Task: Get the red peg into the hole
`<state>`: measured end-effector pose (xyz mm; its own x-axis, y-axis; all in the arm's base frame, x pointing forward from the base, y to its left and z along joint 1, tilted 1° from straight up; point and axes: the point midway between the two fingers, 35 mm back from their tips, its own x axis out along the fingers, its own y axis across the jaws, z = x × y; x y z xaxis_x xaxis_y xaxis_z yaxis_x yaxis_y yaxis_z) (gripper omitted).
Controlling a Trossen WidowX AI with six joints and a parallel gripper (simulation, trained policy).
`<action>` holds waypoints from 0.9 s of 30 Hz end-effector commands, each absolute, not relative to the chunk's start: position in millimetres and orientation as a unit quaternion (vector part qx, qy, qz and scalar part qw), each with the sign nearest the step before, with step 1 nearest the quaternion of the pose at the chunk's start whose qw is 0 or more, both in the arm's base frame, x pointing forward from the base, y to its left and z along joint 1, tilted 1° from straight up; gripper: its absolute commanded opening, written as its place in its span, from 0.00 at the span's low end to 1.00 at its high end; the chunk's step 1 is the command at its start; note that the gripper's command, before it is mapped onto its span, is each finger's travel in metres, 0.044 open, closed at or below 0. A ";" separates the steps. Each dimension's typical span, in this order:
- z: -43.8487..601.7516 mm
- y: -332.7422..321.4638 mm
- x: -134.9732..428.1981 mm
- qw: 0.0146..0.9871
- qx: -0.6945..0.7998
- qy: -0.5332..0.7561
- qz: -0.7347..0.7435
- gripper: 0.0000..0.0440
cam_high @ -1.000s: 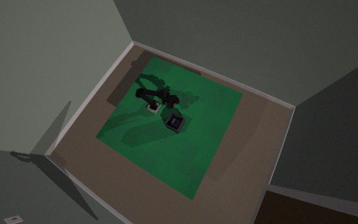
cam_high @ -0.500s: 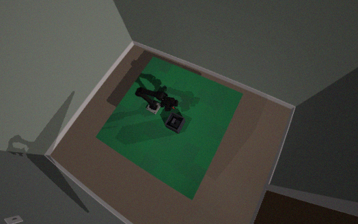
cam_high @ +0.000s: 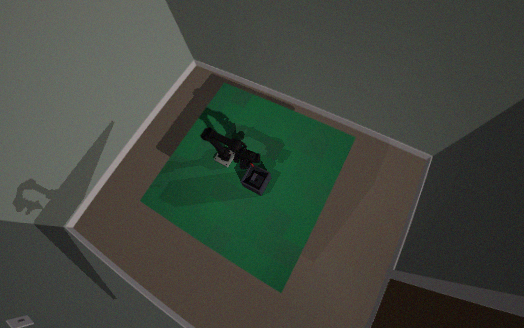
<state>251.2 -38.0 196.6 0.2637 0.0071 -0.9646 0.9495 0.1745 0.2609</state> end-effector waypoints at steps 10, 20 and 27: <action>187.4 -71.0 263.8 0.597 0.509 0.471 -0.403 0.00; 167.1 -93.8 272.8 0.586 0.507 0.479 -0.412 0.00; 150.4 -104.7 279.0 0.582 0.504 0.487 -0.412 0.00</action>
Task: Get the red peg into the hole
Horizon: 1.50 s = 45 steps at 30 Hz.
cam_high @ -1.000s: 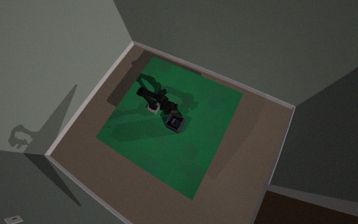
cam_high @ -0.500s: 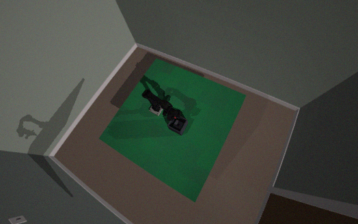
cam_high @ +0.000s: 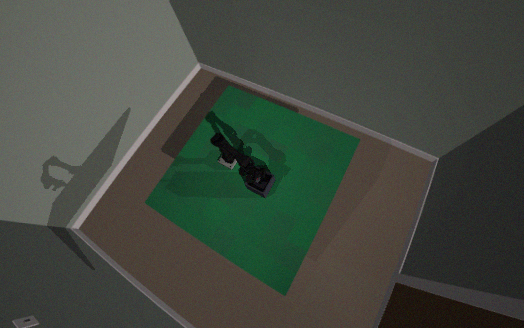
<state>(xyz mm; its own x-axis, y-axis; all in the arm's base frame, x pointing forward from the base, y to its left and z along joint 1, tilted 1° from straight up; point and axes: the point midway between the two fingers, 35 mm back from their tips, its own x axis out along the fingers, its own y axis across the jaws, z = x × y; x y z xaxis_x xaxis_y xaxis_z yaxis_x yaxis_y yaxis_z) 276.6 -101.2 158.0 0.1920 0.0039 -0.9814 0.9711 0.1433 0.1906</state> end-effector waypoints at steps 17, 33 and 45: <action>108.1 -112.2 298.8 0.583 0.498 0.510 -0.389 0.00; 79.5 -111.6 304.9 0.582 0.474 0.543 -0.377 0.29; 98.1 -120.0 310.2 0.576 0.504 0.539 -0.352 0.31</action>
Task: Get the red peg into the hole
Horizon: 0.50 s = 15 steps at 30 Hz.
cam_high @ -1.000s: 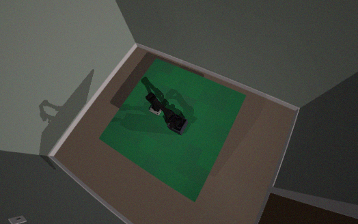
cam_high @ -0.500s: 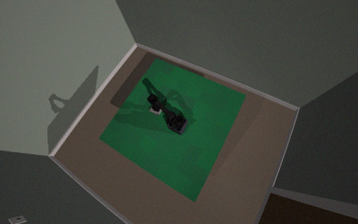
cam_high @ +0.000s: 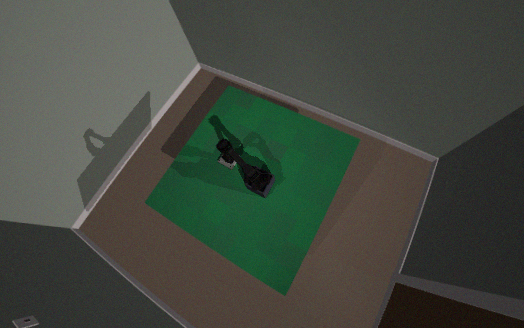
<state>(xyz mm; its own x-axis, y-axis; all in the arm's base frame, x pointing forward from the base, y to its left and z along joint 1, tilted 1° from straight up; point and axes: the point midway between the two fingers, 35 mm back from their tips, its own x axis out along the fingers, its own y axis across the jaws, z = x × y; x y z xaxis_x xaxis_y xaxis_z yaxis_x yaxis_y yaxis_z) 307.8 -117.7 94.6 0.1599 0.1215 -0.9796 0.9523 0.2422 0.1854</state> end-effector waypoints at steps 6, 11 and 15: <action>111.5 -123.8 315.0 0.580 0.517 0.532 -0.335 0.33; 123.5 -126.3 319.4 0.586 0.529 0.525 -0.317 0.34; 131.1 -128.6 322.8 0.591 0.537 0.520 -0.303 0.35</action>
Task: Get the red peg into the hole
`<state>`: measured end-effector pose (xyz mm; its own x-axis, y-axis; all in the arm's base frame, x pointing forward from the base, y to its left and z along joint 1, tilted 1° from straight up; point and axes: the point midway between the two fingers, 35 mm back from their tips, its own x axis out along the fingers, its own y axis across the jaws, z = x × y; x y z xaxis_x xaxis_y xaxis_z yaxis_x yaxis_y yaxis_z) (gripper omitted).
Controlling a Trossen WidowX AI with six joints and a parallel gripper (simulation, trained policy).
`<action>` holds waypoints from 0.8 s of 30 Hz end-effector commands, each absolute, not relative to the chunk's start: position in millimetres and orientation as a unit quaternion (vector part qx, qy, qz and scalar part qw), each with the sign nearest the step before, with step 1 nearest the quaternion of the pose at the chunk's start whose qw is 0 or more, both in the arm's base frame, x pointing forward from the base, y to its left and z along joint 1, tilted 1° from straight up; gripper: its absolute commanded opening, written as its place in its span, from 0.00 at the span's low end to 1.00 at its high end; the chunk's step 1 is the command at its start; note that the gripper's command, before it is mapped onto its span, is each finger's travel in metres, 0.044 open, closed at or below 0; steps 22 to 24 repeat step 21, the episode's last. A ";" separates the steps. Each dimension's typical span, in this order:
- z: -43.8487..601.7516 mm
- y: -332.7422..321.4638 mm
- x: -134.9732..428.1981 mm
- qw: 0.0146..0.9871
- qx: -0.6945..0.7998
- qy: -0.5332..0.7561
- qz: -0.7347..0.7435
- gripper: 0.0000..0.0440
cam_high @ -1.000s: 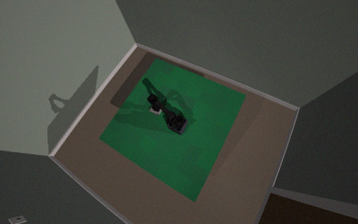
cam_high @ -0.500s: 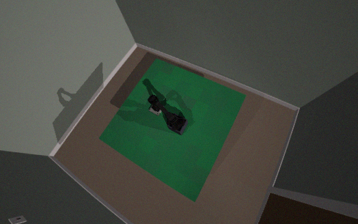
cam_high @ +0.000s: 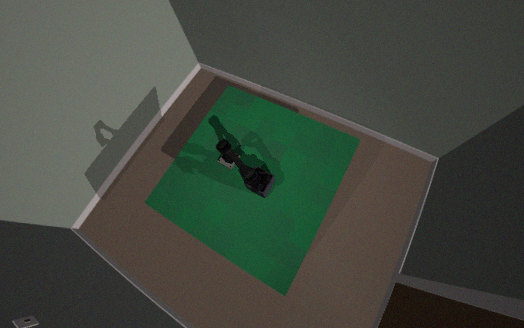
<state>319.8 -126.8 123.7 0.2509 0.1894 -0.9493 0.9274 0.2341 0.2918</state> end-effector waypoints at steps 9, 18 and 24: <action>140.0 -135.3 331.2 0.602 0.549 0.512 -0.273 0.35; 142.0 -142.4 339.7 0.611 0.555 0.507 -0.246 0.35; 142.2 -144.5 342.5 0.615 0.556 0.506 -0.238 0.35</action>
